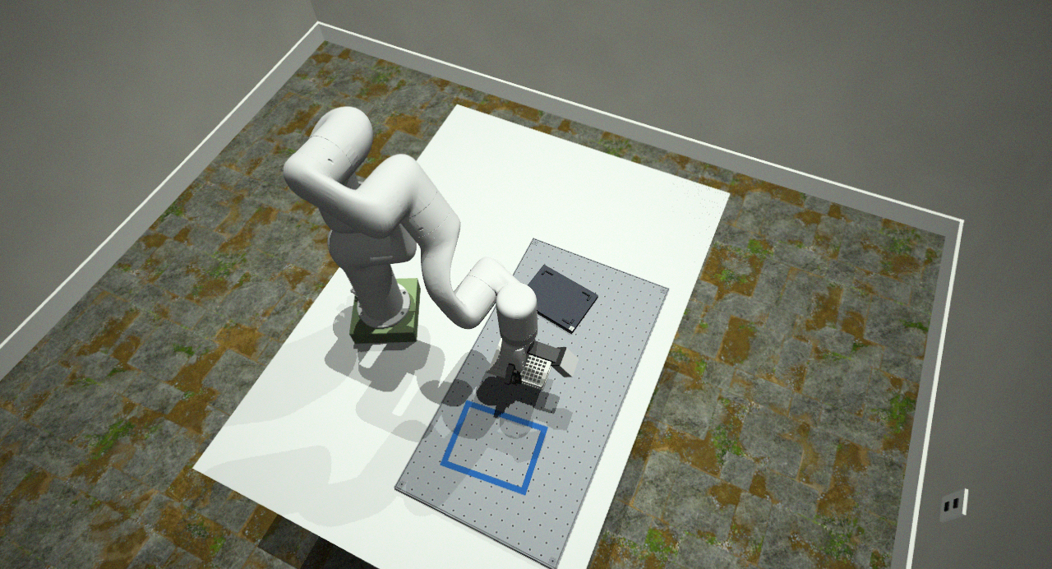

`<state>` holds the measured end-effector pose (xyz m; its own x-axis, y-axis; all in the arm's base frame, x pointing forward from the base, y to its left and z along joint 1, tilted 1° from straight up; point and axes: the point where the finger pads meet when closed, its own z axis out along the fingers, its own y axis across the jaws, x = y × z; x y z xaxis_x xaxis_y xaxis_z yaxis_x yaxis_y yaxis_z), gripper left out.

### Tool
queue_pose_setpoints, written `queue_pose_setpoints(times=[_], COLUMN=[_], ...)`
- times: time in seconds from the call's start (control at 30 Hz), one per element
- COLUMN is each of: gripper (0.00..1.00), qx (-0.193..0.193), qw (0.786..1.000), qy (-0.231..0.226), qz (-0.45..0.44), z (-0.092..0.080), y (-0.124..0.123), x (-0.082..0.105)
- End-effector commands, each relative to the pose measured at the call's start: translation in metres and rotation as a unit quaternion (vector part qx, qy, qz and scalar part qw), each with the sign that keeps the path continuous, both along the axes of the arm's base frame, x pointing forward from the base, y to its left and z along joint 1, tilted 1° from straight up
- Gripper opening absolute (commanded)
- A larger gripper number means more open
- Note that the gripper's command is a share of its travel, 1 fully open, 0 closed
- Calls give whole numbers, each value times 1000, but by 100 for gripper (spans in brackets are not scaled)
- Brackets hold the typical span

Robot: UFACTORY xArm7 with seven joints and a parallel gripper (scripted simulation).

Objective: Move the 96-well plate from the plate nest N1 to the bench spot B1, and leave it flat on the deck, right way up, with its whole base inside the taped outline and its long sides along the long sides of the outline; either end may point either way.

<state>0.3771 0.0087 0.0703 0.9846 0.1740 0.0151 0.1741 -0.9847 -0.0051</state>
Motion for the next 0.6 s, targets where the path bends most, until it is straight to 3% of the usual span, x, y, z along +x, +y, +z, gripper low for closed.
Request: queue_pose_setpoints(times=[0.0,0.57], gripper=[0,0], qx=[0,0], qw=[1000,1000], qy=[-2,-2], qz=[0,0], z=[0,-2], y=[-18,-67], x=[4,10])
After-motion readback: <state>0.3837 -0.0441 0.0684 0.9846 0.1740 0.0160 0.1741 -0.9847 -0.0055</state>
